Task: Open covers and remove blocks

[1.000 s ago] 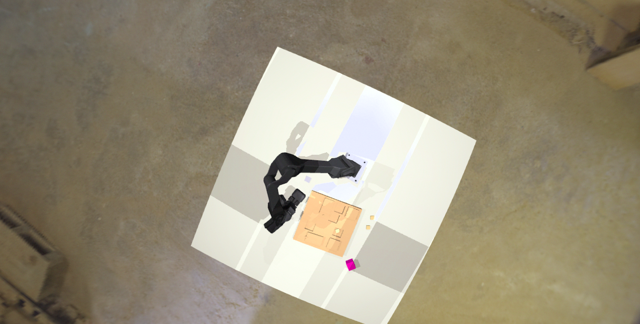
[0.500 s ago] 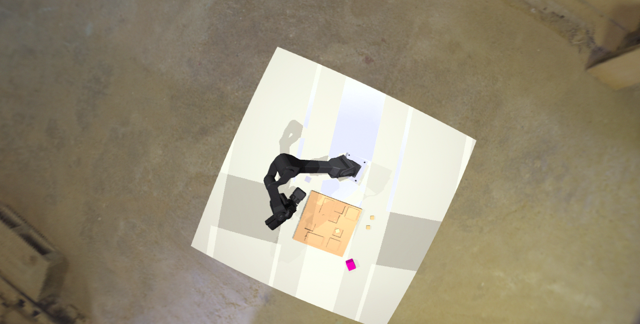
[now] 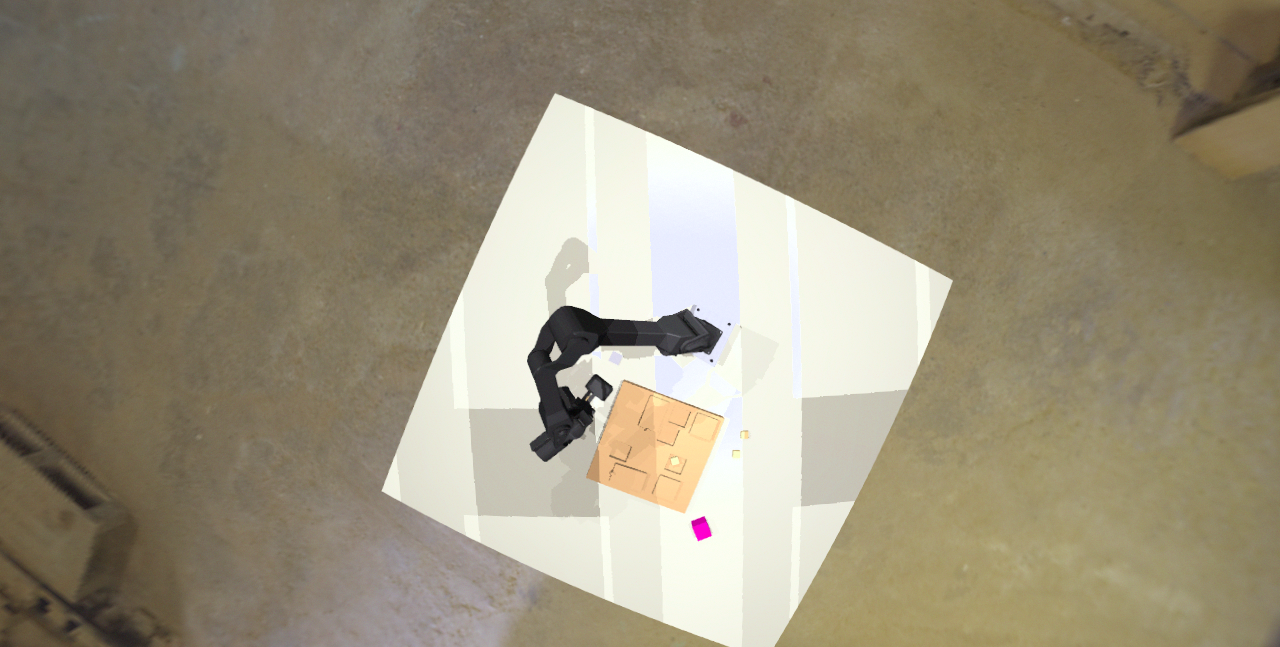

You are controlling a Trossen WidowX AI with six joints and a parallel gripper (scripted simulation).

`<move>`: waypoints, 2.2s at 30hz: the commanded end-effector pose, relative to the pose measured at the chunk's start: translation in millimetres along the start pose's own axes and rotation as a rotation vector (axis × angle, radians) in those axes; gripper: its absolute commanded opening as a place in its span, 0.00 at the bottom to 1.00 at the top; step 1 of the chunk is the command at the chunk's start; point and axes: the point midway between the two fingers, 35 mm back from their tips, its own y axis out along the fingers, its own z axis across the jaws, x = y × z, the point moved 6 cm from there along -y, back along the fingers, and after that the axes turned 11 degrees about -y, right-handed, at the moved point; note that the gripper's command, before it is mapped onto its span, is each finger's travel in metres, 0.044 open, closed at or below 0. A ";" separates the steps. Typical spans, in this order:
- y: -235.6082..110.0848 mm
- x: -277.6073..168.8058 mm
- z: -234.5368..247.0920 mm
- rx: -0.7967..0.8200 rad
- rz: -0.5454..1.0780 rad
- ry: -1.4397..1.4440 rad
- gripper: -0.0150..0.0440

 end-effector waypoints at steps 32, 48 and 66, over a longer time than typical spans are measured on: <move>-71.6 -26.3 10.2 0.014 0.033 -0.190 0.51; -74.4 -110.9 43.9 0.036 0.050 -0.964 0.25; -76.9 -213.4 56.2 0.064 0.012 -2.637 0.25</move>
